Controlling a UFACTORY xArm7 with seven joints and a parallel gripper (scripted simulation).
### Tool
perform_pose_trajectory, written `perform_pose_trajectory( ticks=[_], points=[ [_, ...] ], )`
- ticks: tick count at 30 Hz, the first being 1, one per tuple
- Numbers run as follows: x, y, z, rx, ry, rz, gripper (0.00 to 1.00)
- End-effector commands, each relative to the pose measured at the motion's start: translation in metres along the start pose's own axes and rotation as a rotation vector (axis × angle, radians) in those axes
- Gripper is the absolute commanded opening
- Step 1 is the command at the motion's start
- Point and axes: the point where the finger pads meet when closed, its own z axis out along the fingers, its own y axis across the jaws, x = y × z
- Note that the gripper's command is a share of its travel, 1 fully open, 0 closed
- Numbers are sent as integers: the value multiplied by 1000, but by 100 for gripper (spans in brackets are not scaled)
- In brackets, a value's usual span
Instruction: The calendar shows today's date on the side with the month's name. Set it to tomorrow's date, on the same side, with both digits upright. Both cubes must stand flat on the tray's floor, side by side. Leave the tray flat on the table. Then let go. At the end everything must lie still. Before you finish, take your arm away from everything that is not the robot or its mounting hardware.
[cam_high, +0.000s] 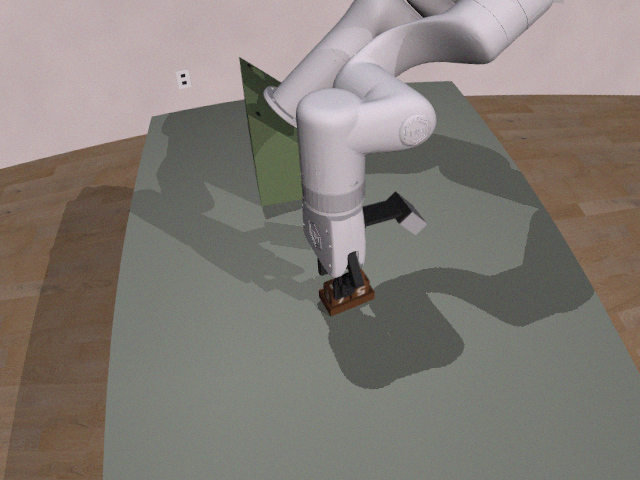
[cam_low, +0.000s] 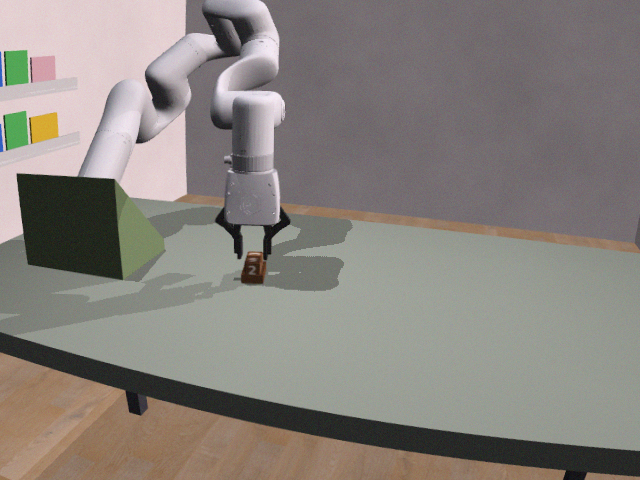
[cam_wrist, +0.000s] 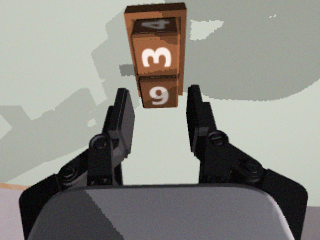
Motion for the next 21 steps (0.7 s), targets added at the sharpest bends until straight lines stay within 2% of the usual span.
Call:
perform_pose_trajectory(
  ticks=[1, 9, 21],
  points=[
    [-1, 1, -2, -3, -3, 0, 47],
    [-1, 1, 0, -3, -3, 0, 47],
    [-1, 1, 13, -3, -3, 0, 47]
  ],
)
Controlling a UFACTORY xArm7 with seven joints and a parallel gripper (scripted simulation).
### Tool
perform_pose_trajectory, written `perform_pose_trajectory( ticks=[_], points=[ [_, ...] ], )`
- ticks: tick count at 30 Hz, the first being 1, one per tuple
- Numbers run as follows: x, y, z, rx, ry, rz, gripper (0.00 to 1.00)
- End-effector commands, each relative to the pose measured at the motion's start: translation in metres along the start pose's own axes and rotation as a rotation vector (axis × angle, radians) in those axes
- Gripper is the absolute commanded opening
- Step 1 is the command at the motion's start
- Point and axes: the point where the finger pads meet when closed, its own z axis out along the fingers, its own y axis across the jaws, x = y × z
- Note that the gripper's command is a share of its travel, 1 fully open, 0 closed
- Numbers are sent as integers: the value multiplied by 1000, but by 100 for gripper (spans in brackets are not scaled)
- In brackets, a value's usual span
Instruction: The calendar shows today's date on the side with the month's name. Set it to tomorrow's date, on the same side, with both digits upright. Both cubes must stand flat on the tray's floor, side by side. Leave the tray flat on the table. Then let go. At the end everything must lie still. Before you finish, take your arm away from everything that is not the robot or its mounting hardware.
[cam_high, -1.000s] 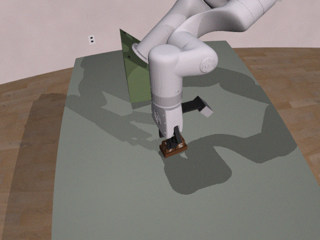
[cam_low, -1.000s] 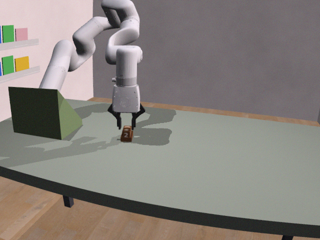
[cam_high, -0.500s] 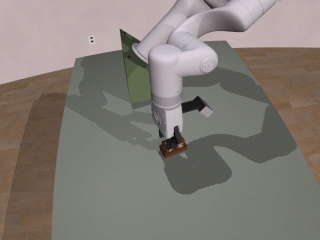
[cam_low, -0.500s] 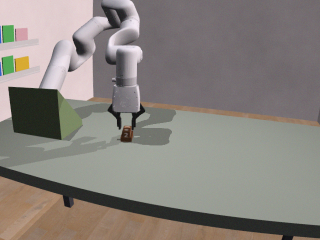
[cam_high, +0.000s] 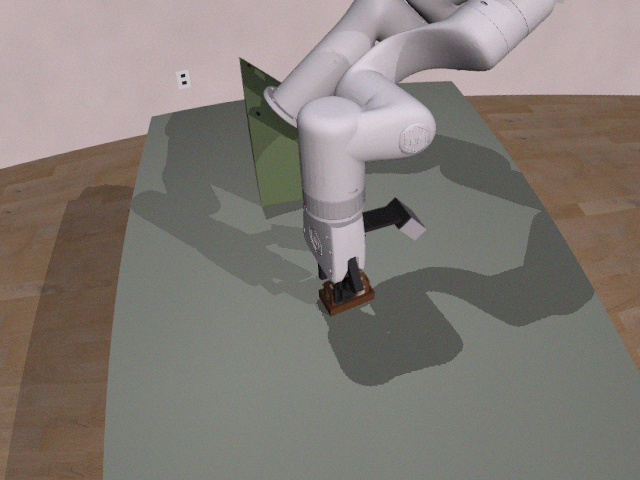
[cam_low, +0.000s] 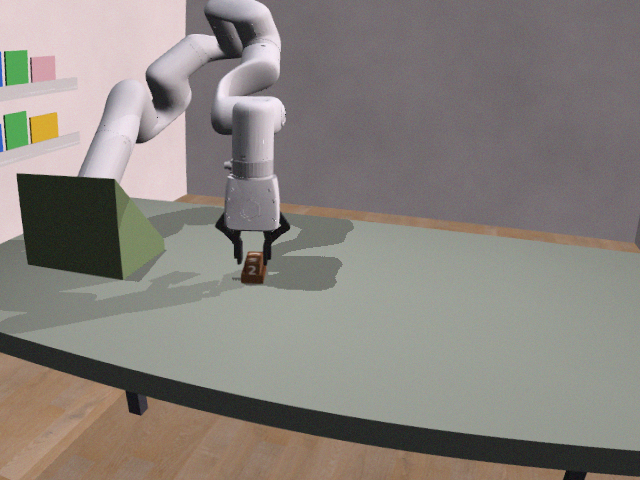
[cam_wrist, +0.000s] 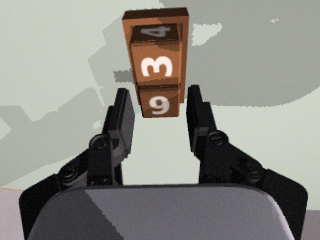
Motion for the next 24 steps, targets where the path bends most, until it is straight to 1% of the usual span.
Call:
perform_pose_trajectory(
  ticks=[1, 9, 24],
  points=[
    [-1, 1, 4, -4, -3, 0, 47],
    [-1, 1, 13, -4, -3, 0, 47],
    [-1, 1, 14, -4, -3, 0, 47]
  ],
)
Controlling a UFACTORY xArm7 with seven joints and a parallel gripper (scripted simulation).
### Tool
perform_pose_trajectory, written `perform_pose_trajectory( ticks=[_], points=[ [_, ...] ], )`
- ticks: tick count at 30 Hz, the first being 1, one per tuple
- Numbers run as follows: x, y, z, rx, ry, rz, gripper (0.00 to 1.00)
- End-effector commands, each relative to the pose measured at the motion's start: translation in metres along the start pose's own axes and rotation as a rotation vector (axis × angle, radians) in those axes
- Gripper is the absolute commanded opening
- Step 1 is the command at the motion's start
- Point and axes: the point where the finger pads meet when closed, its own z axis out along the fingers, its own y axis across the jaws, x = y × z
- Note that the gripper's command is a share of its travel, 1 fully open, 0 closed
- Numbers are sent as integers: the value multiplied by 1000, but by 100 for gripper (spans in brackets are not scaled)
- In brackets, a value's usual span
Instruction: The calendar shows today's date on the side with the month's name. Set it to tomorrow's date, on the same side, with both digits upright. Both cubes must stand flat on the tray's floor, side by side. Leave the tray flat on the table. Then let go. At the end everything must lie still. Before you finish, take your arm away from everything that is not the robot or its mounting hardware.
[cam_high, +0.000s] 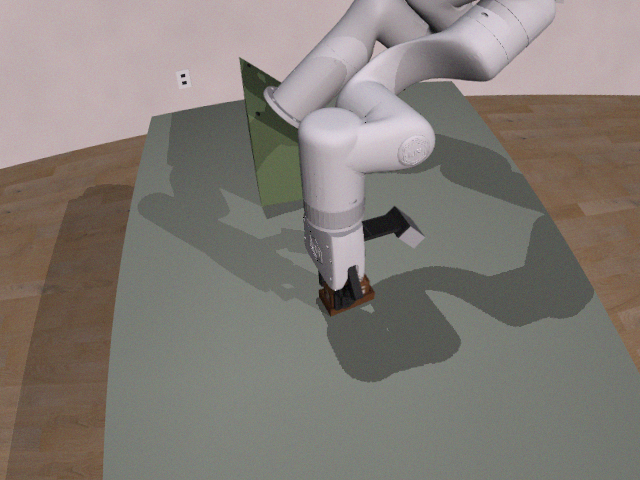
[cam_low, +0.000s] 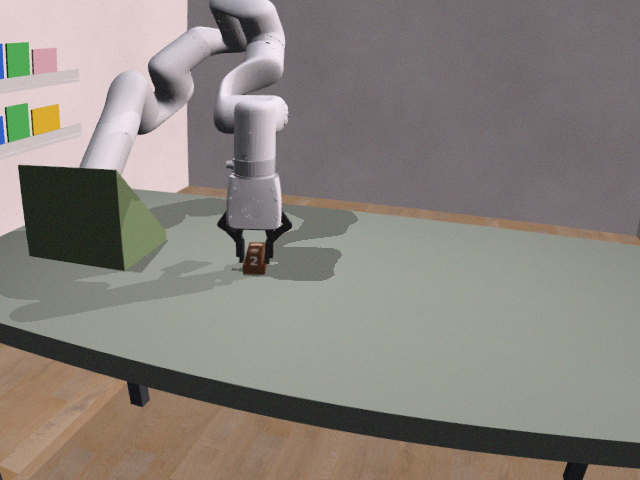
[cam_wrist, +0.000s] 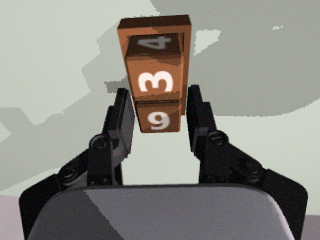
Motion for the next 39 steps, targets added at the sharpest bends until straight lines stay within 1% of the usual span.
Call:
perform_pose_trajectory(
  ticks=[1, 26, 27, 39],
  points=[
    [-1, 1, -2, -3, -3, 1, 47],
    [-1, 1, -2, -3, -3, 1, 47],
    [-1, 1, -2, -3, -3, 1, 27],
    [-1, 1, -2, -3, -3, 1, 27]
  ],
)
